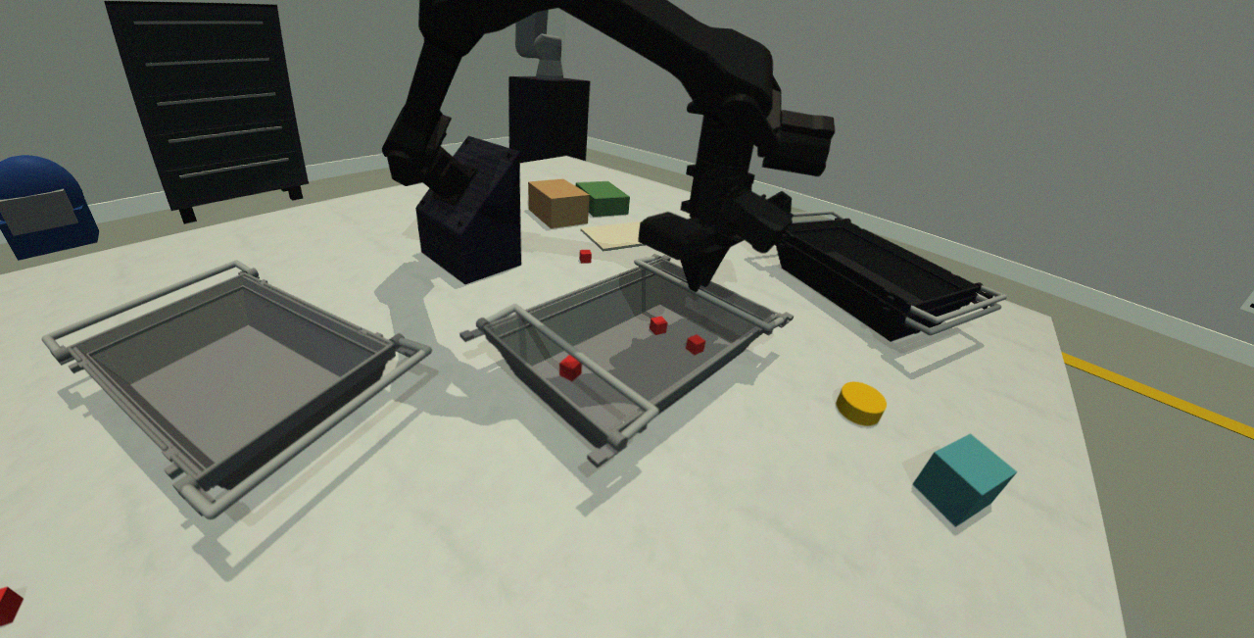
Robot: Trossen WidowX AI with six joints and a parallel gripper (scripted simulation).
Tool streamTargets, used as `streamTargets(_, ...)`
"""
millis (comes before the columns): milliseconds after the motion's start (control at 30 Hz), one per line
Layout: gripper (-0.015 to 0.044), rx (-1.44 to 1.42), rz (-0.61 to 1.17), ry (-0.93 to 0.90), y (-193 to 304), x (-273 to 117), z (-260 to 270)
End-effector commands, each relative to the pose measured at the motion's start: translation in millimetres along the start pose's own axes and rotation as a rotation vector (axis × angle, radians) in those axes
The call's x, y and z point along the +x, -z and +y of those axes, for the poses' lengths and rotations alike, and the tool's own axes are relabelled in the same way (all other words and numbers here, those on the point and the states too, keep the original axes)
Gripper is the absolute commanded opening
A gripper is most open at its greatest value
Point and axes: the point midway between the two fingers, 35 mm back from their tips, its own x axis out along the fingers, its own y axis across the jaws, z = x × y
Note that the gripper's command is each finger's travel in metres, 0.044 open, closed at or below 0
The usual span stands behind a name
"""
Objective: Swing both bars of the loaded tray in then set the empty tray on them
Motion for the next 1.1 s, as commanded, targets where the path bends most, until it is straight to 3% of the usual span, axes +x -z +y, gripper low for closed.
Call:
streamTargets(0, 0.0081, 0.003, -0.01, -0.009, -0.5, -24.8, 4.3)
streamTargets(800, 0.0081, -0.001, -0.015, -0.008, -1.3, -22.3, 4.3)
streamTargets(900, 0.0002, -0.001, -0.015, -0.008, -1.3, -22.3, 4.3)
streamTargets(1067, 0.0, -0.001, -0.015, -0.008, -1.3, -22.3, 4.3)
